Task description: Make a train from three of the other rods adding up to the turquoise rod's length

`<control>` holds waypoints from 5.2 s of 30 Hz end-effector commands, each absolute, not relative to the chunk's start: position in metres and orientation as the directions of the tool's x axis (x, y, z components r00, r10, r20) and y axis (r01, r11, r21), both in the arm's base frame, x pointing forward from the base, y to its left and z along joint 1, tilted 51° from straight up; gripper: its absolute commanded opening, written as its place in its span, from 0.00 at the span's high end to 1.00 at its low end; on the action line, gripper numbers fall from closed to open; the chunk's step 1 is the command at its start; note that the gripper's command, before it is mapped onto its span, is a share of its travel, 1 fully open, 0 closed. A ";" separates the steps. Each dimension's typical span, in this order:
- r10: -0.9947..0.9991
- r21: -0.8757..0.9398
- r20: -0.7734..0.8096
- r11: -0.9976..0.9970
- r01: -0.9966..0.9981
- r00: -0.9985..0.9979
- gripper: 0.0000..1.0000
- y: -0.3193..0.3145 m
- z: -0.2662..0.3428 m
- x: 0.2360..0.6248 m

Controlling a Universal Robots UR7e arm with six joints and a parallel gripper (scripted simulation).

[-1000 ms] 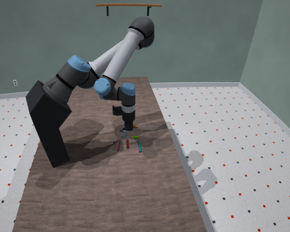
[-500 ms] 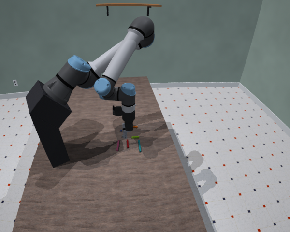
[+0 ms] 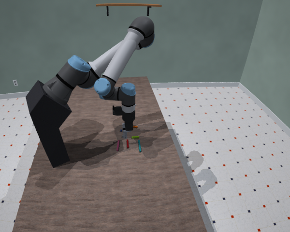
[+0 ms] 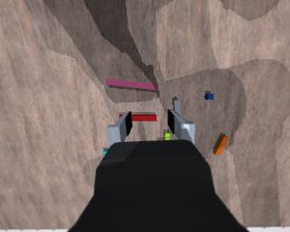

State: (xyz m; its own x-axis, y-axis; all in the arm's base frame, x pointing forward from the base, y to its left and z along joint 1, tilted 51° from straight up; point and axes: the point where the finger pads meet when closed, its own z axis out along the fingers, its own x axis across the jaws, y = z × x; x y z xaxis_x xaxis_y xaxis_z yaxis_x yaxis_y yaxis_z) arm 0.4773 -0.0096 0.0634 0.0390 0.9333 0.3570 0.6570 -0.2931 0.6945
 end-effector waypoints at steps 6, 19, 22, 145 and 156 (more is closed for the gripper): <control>0.933 0.695 0.357 -0.293 0.657 0.039 0.00 -0.010 0.064 0.477; 0.933 0.695 0.357 -0.293 0.657 0.039 0.00 -0.010 0.064 0.477; 0.933 0.695 0.357 -0.293 0.657 0.039 0.00 -0.010 0.064 0.477; -0.160 0.004 -0.781 0.965 -0.261 -0.603 0.00 -0.058 0.072 0.499; -0.377 -0.175 -0.762 0.903 -0.392 -0.527 0.00 -0.058 0.075 0.502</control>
State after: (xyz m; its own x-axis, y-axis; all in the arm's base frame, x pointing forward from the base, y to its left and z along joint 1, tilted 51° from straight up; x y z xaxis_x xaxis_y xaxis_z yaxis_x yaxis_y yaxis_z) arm 0.5010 -0.0580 0.0737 -0.5539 -0.3132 -0.7714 -0.3509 0.9281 -0.1248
